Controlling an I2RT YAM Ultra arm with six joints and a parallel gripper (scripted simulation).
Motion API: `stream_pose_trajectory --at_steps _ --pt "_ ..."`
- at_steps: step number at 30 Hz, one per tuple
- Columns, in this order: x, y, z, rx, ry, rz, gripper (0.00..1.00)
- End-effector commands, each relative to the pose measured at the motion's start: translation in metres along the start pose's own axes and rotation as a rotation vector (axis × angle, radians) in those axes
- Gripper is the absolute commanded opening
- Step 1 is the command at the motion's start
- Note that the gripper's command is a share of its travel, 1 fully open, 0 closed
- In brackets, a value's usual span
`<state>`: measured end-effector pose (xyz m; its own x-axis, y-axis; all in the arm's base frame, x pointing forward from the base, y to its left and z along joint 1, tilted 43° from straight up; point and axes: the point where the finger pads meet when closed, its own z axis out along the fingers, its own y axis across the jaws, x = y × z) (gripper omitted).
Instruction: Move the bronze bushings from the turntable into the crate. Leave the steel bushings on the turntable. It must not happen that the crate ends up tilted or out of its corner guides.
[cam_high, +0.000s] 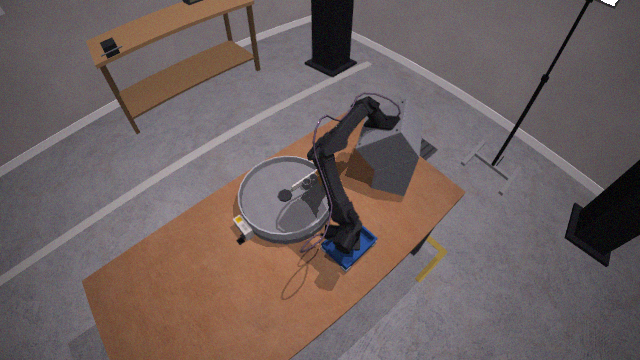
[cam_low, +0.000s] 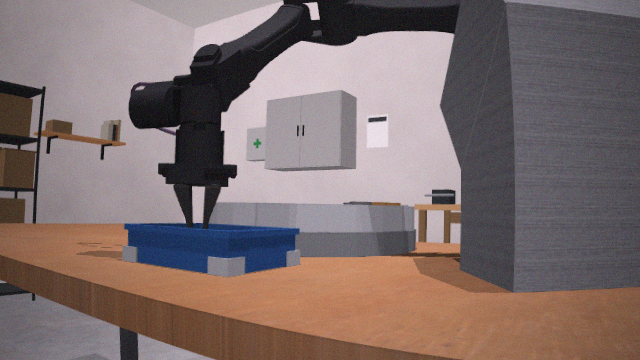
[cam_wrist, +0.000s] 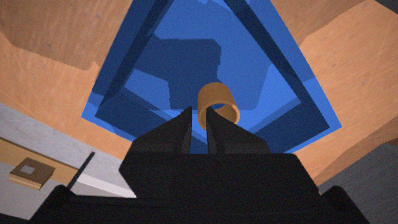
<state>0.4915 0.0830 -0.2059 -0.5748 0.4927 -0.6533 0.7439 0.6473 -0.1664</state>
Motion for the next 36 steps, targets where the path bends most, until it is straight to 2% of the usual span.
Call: stream_pose_trajectory --at_steps 1,19,23,25,29,34,36 --pt "-0.003 0.020 -0.019 -0.047 -0.024 -0.009 0.16" --pt "-0.003 0.021 -0.020 -0.048 -0.024 -0.007 0.16" --pt "-0.010 0.023 -0.029 -0.054 -0.028 0.011 0.16" --pt "0.000 0.011 -0.027 -0.027 -0.019 -0.014 0.16" --pt "0.001 0.008 -0.039 -0.024 -0.017 -0.018 0.16" --pt "-0.001 0.010 -0.064 -0.031 -0.020 -0.011 0.16" --pt "-0.001 0.010 -0.064 -0.031 -0.020 -0.011 0.16"
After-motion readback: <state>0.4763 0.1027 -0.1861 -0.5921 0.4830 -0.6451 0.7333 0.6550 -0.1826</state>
